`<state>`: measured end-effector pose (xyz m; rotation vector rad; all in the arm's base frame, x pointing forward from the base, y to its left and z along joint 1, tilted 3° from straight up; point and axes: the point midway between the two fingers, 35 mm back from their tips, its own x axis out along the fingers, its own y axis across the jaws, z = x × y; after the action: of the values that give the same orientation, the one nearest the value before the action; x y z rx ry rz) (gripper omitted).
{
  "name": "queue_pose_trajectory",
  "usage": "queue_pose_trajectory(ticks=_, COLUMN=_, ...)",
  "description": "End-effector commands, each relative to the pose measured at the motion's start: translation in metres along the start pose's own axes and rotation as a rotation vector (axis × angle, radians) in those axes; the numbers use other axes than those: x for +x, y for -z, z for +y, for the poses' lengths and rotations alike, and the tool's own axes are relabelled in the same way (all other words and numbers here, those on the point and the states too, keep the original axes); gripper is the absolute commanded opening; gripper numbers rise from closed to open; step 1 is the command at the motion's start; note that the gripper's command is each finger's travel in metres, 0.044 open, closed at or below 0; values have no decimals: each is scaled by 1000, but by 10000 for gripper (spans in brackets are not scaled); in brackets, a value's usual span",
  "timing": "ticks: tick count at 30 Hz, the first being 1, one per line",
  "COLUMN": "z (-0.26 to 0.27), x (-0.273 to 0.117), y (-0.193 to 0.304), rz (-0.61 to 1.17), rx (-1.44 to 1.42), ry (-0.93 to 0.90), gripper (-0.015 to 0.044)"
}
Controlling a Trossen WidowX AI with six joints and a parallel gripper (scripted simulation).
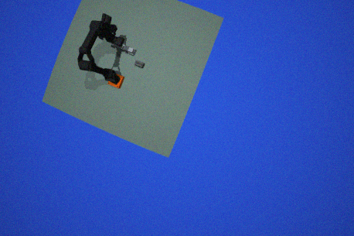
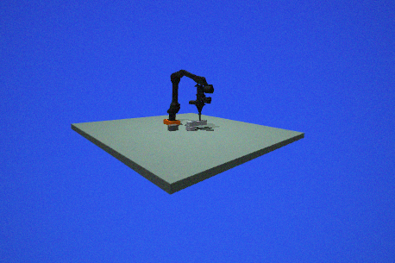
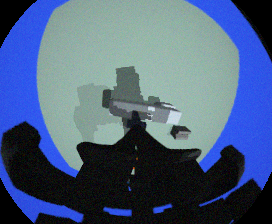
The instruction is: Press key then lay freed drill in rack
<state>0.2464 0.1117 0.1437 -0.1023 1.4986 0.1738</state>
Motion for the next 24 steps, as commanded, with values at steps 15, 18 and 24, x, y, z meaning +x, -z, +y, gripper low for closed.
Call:
queue_pose_trajectory(ticks=15, z=0, x=10, y=-2, rz=0, rx=-5, ry=5, gripper=0)
queue_pose_trajectory(ticks=18, z=0, x=11, y=-2, rz=0, rx=-5, ry=5, gripper=0)
queue_pose_trajectory(ticks=24, z=0, x=12, y=-1, rz=0, rx=-5, ry=5, gripper=0)
